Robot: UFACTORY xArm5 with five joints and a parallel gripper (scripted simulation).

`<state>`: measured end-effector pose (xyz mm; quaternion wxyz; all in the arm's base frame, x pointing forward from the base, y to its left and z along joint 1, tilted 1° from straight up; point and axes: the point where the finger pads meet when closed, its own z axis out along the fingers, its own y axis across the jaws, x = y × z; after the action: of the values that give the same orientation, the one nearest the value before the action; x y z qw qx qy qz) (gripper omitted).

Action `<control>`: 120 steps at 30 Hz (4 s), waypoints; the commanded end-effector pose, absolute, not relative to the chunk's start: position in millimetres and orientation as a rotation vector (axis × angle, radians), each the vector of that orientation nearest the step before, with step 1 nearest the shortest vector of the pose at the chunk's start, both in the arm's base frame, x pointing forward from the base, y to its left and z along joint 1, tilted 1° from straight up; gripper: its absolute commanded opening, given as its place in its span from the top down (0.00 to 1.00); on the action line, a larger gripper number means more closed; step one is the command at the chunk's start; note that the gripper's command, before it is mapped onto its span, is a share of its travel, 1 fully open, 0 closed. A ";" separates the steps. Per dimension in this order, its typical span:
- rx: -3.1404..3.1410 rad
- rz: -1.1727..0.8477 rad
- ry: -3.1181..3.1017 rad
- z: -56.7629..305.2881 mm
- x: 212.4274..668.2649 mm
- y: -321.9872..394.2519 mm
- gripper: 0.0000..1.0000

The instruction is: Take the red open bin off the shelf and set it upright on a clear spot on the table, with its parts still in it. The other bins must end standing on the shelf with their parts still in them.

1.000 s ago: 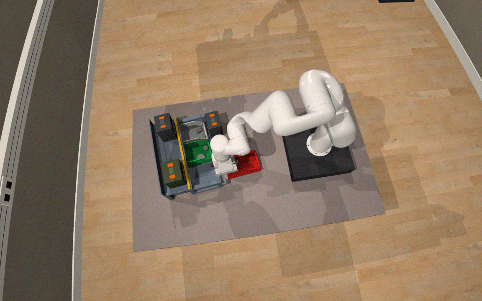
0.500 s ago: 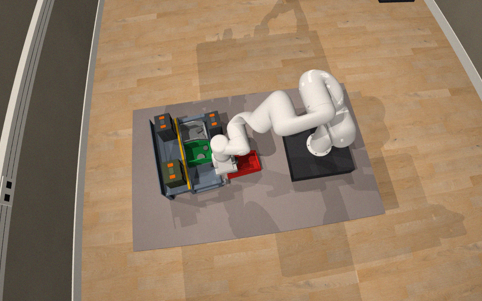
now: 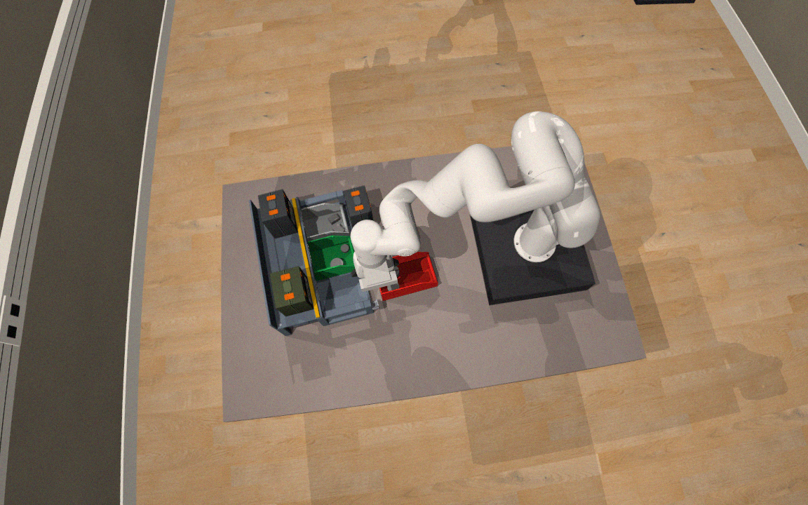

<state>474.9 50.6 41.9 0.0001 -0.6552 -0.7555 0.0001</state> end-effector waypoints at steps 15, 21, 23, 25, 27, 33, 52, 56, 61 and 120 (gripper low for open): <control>-2.066 0.007 -2.382 71.9 476.5 51.1 0.66; -2.066 0.007 -2.382 71.9 476.5 51.1 0.66; -2.066 0.007 -2.382 71.9 476.5 51.1 0.66; -2.066 0.007 -2.382 71.9 476.5 51.1 0.66; -2.066 0.007 -2.382 71.9 476.5 51.1 0.66; -2.066 0.007 -2.382 71.9 476.5 51.1 0.66; -2.066 0.007 -2.382 71.9 476.5 51.1 0.66; -2.066 0.007 -2.382 71.9 476.5 51.1 0.66; -2.066 0.007 -2.382 71.9 476.5 51.1 0.66; -2.066 0.007 -2.382 71.9 476.5 51.1 0.66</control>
<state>474.9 50.9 70.2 0.0001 -0.6552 -0.7555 0.0001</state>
